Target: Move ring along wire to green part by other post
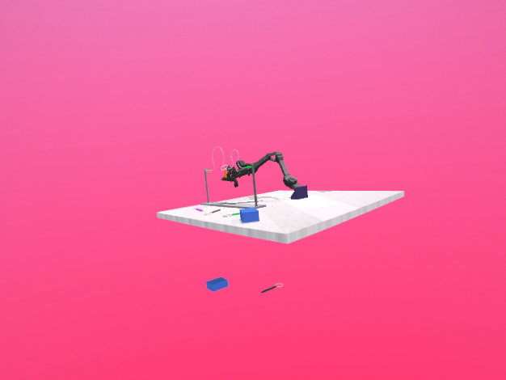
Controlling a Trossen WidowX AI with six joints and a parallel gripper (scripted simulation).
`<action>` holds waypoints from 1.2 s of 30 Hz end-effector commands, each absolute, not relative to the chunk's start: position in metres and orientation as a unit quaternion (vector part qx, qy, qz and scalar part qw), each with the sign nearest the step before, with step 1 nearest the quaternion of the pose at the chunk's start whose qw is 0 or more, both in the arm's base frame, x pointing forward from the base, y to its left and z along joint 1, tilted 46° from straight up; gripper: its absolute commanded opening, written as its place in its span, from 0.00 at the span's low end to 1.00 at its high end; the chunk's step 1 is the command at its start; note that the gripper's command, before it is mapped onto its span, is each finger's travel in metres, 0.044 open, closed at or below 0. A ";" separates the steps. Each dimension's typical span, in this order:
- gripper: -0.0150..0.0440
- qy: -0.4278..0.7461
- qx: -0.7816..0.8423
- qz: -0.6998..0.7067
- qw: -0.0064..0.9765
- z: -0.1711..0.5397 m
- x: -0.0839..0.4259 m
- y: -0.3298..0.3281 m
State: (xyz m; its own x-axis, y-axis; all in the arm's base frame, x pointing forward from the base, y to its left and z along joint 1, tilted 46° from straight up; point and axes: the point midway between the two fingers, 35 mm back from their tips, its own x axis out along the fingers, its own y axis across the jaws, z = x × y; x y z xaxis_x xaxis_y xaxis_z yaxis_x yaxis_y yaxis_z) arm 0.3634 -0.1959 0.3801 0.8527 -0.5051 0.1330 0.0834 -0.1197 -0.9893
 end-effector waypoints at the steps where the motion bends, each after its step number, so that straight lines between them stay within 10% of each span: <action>1: 0.00 0.161 -0.677 -0.223 0.683 0.364 0.362 -0.196; 36: 0.00 0.223 -0.415 -0.171 0.866 0.263 0.362 -0.153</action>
